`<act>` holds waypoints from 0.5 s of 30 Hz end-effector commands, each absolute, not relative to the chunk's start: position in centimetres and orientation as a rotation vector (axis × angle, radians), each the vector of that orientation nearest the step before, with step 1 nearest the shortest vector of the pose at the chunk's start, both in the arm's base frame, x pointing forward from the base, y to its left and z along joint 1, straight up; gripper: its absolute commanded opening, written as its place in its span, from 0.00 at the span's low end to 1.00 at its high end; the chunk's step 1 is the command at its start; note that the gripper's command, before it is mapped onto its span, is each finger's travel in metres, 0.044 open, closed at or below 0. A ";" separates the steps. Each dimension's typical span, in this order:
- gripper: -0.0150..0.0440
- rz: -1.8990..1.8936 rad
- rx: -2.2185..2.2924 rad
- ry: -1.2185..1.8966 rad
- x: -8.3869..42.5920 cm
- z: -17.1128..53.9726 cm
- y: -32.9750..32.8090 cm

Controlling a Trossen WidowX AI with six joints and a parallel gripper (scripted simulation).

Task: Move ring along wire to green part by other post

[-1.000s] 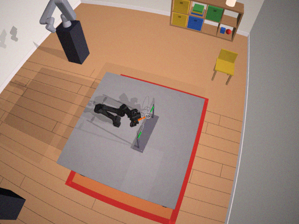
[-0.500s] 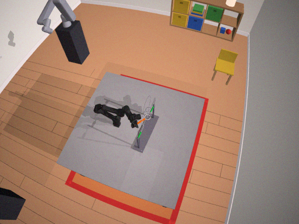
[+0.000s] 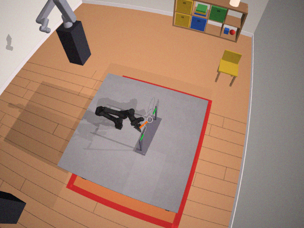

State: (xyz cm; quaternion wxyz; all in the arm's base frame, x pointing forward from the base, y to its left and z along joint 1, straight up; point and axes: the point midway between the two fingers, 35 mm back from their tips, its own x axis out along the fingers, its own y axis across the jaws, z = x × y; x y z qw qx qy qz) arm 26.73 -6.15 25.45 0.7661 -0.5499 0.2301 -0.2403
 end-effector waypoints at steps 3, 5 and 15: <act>0.00 -0.467 -1.091 0.490 27.2 23.4 -5.8; 0.00 -0.453 -1.073 0.480 27.4 23.1 -5.7; 0.00 -0.411 -0.966 0.471 27.8 21.5 -5.0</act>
